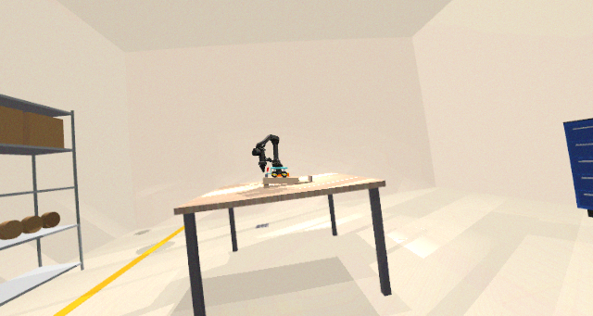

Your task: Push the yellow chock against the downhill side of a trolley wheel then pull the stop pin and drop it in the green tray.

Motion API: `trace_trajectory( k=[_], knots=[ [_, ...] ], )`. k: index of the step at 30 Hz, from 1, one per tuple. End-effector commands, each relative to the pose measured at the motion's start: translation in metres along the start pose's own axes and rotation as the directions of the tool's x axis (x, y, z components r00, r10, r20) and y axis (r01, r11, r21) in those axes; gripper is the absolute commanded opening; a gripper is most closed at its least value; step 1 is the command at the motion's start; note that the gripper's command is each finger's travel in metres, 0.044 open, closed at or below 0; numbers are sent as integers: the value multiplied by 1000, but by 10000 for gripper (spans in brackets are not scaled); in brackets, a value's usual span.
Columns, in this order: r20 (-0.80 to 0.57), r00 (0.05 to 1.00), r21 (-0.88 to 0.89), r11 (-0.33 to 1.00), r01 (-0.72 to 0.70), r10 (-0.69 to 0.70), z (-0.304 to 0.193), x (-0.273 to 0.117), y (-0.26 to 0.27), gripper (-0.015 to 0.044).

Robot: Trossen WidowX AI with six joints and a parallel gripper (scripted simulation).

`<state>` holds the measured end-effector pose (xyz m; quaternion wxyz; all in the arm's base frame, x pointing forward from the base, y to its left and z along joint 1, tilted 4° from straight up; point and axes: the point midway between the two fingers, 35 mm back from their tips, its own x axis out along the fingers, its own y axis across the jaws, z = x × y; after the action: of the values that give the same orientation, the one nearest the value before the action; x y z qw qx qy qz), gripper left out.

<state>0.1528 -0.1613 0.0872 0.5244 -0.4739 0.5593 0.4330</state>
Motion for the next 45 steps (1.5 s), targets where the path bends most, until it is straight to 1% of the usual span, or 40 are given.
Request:
trace_trajectory(
  k=[1, 10, 16, 34, 45],
  knots=[
    [2, 1000, -1, 1000, -14, 14, 0, 15, 2, 190],
    [2, 1000, -1, 1000, -14, 14, 0, 41, 4, 190],
    [2, 1000, -1, 1000, -14, 14, 0, 44, 4, 190],
    [2, 1000, -1, 1000, -14, 14, 0, 71, 5, 190],
    [2, 1000, -1, 1000, -14, 14, 0, 77, 5, 190]
  ],
)
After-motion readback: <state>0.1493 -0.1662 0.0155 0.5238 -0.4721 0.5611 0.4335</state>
